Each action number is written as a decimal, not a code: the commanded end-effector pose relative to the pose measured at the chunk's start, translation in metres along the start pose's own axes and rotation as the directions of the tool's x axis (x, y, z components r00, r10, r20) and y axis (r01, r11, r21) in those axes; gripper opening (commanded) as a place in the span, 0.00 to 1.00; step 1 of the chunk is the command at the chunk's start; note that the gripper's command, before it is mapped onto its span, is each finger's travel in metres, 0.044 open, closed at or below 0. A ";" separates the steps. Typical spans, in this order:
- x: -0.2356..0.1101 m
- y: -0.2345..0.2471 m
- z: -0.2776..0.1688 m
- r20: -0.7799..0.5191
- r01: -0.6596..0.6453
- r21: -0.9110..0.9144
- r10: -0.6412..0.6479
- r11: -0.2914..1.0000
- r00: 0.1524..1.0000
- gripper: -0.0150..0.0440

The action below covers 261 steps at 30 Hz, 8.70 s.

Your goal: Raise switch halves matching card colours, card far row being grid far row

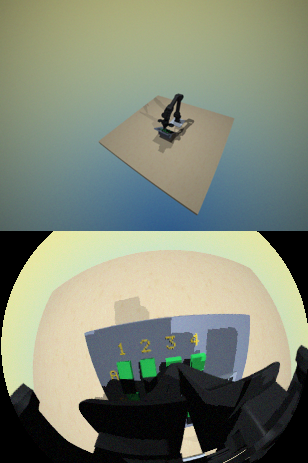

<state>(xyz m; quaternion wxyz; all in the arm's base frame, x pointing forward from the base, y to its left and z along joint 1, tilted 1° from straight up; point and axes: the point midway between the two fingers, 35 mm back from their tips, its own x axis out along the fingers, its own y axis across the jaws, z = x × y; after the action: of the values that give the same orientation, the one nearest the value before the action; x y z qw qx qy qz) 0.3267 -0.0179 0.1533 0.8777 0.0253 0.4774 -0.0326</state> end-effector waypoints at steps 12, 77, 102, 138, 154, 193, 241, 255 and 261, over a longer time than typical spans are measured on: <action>0.001 0.000 -0.001 -0.002 -0.003 -0.005 0.003 1.000 1.000 0.25; -0.057 0.000 -0.003 0.021 -0.003 -0.005 0.003 1.000 1.000 0.25; -0.013 -0.023 -0.001 -0.003 -0.001 -0.006 0.001 1.000 1.000 0.25; 0.001 -0.023 -0.001 -0.002 -0.001 -0.006 0.001 1.000 1.000 0.25; 0.002 -0.023 -0.001 -0.002 -0.001 -0.006 0.001 1.000 1.000 0.25; 0.007 -0.023 -0.001 -0.002 -0.001 -0.006 0.001 1.000 1.000 0.25; -0.006 0.000 -0.062 0.045 -0.003 -0.005 0.003 1.000 0.999 0.25; 0.003 0.000 -0.062 0.046 -0.003 -0.005 0.003 1.000 0.999 0.25; 0.003 0.000 -0.062 0.046 -0.003 -0.005 0.003 1.000 0.999 0.25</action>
<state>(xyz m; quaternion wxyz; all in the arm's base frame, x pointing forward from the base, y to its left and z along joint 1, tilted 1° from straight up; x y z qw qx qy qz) 0.2768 -0.0128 0.1184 0.8888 0.0219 0.4568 -0.0285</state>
